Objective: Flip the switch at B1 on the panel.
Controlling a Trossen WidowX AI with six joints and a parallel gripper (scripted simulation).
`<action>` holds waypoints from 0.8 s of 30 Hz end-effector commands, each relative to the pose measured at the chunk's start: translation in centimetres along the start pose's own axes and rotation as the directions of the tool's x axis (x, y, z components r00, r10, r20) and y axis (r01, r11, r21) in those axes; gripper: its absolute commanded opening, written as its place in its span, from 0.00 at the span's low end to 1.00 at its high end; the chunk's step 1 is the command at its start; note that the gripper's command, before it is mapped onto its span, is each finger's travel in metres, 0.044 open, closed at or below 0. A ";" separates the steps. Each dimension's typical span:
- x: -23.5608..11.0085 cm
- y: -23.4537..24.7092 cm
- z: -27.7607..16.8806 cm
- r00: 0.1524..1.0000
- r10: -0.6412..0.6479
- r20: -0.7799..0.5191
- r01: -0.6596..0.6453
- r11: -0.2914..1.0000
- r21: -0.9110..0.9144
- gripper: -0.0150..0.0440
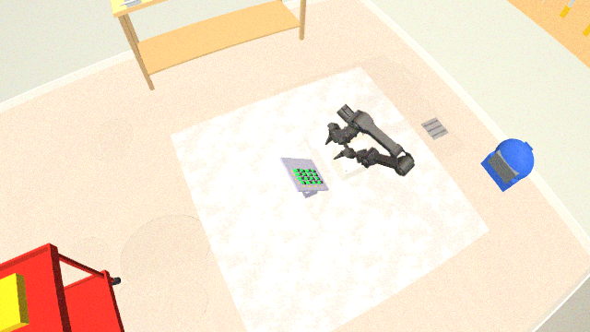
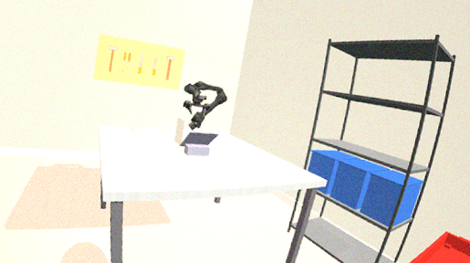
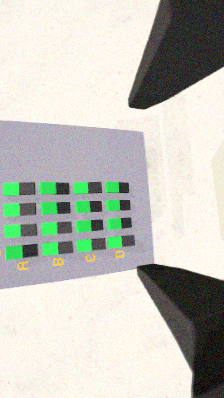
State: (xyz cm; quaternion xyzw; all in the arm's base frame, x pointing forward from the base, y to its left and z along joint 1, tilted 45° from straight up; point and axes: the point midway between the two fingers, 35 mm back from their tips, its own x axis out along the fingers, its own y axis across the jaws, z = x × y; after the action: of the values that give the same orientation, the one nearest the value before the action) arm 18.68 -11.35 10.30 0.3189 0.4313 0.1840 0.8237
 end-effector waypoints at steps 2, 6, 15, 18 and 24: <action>0.7 0.1 0.1 1.000 -0.007 -0.004 0.007 1.000 0.000 0.84; 4.9 1.3 0.8 1.000 -0.021 -0.007 0.021 1.000 -0.003 0.67; 10.1 5.0 0.9 0.999 0.039 0.011 -0.039 0.999 -0.012 0.26; 11.4 4.9 0.9 0.999 0.036 0.018 -0.036 0.999 -0.013 0.25; 13.6 5.1 0.8 0.998 0.041 0.038 -0.040 0.999 -0.012 0.25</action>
State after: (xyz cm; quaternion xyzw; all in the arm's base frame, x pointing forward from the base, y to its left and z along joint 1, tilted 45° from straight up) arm 26.68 -0.28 6.48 0.3221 0.4087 0.2015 0.8298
